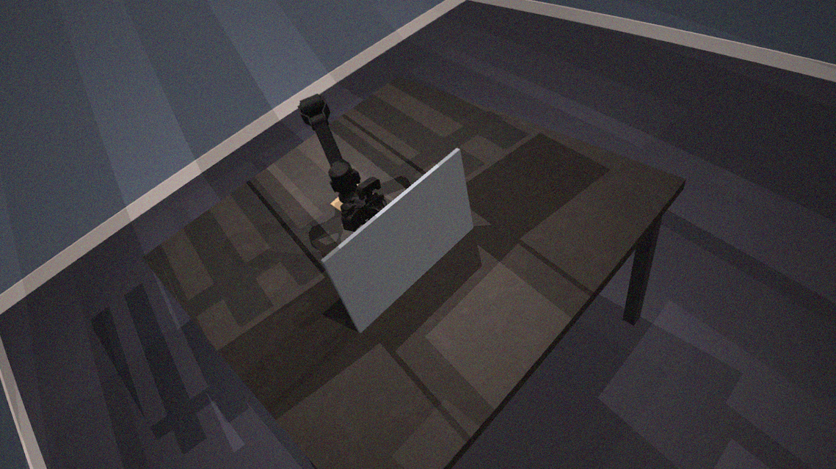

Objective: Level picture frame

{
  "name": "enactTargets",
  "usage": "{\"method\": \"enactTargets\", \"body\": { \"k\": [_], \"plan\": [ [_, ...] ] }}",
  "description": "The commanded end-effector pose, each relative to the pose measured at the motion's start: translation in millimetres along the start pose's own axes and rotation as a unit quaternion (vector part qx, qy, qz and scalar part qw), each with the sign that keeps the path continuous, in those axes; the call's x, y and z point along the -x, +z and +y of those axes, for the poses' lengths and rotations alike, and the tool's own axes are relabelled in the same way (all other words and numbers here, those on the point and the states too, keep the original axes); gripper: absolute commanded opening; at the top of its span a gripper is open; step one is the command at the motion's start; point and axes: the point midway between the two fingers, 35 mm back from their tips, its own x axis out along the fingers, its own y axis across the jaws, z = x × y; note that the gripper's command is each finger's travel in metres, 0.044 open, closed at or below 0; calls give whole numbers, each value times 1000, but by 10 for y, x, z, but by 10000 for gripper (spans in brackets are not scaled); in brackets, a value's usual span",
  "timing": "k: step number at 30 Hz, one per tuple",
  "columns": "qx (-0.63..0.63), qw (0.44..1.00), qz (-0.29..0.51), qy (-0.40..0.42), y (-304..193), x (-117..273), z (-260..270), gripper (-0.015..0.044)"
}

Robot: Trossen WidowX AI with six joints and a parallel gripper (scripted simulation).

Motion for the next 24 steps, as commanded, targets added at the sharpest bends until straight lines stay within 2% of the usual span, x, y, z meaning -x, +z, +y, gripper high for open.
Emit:
{"method": "enactTargets", "body": {
  "k": [1, 24],
  "plan": [
    [2, 1000, 2, 2, -2, -4, -9, 0],
    [0, 1000, 1, 1, 2, 1, -40, 0]
  ]
}}
